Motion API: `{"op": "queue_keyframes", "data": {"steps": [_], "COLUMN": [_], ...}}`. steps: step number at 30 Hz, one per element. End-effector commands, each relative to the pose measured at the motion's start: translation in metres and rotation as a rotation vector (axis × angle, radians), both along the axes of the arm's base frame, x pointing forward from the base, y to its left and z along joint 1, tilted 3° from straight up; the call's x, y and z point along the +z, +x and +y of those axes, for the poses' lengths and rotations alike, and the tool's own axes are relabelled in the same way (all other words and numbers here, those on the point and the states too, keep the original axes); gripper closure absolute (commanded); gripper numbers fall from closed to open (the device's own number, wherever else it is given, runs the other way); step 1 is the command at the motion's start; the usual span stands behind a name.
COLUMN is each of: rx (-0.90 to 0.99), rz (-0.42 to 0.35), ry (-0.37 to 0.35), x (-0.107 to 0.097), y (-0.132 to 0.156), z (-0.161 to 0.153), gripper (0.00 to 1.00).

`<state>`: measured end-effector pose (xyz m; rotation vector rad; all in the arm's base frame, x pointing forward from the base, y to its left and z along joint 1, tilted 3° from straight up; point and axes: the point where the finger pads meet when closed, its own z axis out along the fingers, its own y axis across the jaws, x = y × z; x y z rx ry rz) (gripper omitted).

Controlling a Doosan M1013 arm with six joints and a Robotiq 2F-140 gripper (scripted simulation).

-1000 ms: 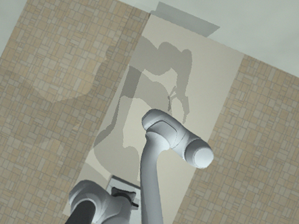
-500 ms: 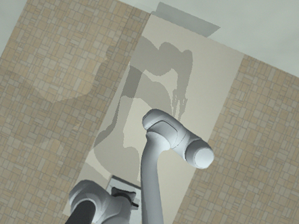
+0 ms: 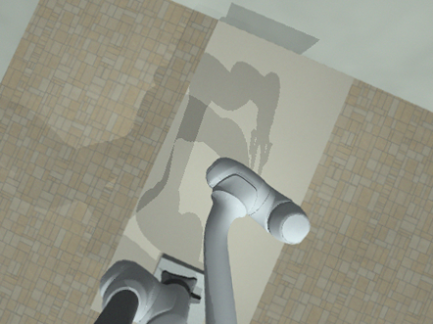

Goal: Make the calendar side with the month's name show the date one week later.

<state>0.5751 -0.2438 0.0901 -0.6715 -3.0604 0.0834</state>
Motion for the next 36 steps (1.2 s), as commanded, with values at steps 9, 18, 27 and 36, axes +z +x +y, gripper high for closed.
{"op": "queue_keyframes", "data": {"steps": [9,18,27,36], "rx": [0.0,0.0,0.0,0.0], "rz": [0.0,0.0,0.0,0.0], "ry": [0.0,0.0,0.0,0.0], "x": [0.0,-0.003,-0.01,-0.023], "y": [0.0,0.0,0.0,-0.001], "z": [0.0,0.0,-0.001,-0.001], "gripper": [0.64,0.64,0.64,0.64]}}
